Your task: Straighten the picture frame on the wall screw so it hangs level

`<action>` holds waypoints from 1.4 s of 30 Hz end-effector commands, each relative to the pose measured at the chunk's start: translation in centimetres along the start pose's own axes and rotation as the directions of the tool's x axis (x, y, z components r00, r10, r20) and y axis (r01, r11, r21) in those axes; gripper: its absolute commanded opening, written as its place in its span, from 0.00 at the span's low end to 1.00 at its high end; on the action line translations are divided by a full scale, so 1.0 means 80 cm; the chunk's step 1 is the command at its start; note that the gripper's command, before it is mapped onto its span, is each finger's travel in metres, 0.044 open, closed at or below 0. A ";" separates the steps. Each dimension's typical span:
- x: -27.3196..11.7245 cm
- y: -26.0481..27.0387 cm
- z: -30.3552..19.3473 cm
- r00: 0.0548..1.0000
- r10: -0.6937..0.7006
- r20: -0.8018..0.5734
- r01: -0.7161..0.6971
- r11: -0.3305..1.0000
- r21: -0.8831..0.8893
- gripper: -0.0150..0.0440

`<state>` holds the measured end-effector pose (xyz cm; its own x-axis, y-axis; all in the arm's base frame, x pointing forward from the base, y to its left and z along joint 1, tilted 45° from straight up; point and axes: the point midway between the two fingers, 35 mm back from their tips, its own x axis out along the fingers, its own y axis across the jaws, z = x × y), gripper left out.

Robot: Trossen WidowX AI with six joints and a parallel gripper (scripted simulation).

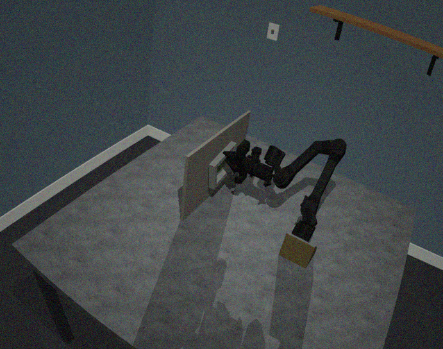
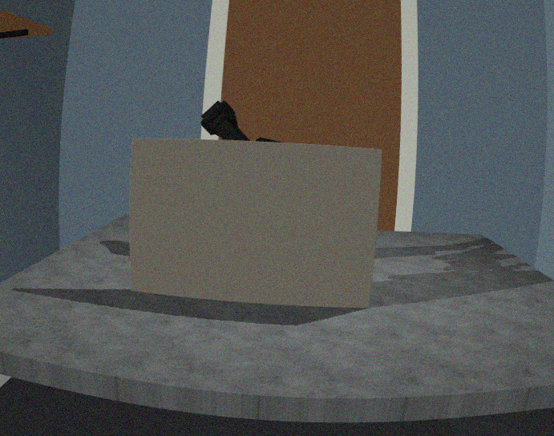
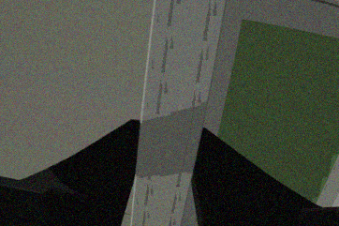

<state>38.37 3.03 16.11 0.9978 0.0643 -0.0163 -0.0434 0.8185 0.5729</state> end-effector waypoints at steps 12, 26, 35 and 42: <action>0.000 0.000 0.000 1.000 0.000 -0.001 0.000 0.995 0.105 0.25; 0.000 0.001 0.001 1.000 0.000 -0.002 0.000 0.983 0.182 0.25; 0.000 0.002 0.000 1.000 0.003 -0.002 -0.003 0.985 0.170 0.52; 0.000 0.002 0.000 1.000 0.003 -0.002 -0.003 0.985 0.170 0.69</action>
<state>38.37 3.14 16.23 0.9975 0.0684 -0.0163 -0.0368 0.7055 0.7078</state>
